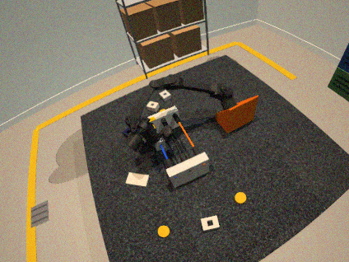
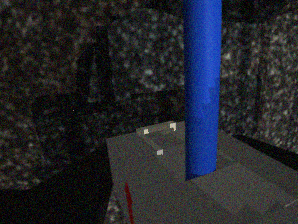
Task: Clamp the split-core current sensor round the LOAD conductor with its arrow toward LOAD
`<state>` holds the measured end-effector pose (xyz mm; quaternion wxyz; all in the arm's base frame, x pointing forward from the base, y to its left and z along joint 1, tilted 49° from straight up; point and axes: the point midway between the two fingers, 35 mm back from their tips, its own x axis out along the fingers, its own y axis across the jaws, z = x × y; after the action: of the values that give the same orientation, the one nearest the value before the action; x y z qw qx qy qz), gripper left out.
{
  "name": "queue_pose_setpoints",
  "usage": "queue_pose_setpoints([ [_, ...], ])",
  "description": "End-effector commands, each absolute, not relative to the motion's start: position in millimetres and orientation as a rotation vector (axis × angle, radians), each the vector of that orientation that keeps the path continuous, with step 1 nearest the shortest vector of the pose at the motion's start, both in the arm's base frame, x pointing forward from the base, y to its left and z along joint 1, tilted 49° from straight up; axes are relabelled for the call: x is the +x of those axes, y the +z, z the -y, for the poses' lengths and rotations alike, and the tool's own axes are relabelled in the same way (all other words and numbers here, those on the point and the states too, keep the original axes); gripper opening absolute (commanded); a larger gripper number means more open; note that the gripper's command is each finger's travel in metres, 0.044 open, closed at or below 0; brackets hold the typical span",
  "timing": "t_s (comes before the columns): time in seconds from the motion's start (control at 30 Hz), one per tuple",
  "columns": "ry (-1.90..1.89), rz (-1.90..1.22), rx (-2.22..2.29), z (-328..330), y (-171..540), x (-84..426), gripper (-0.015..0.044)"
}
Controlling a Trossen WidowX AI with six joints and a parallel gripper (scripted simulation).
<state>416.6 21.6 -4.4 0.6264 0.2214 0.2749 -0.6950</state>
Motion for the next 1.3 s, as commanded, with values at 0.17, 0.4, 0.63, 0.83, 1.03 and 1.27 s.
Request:
queue_pose_setpoints([
  [0.17, -1.594, -0.63, 0.508, -21.5, -4.9, 416.4, 0.0053],
  [0.4, -1.594, -0.63, 0.508, -21.5, -4.9, 416.4, 0.0236],
  [0.63, -1.594, -0.63, 0.508, -21.5, -4.9, 416.4, 0.0251],
  [0.83, -1.594, -0.63, 0.508, -21.5, -4.9, 416.4, 0.0251],
  [1.03, -1.594, -0.63, 0.508, -21.5, -4.9, 416.4, 0.0251],
  [1.27, -1.594, -0.63, 0.508, -21.5, -4.9, 416.4, 0.0251],
])
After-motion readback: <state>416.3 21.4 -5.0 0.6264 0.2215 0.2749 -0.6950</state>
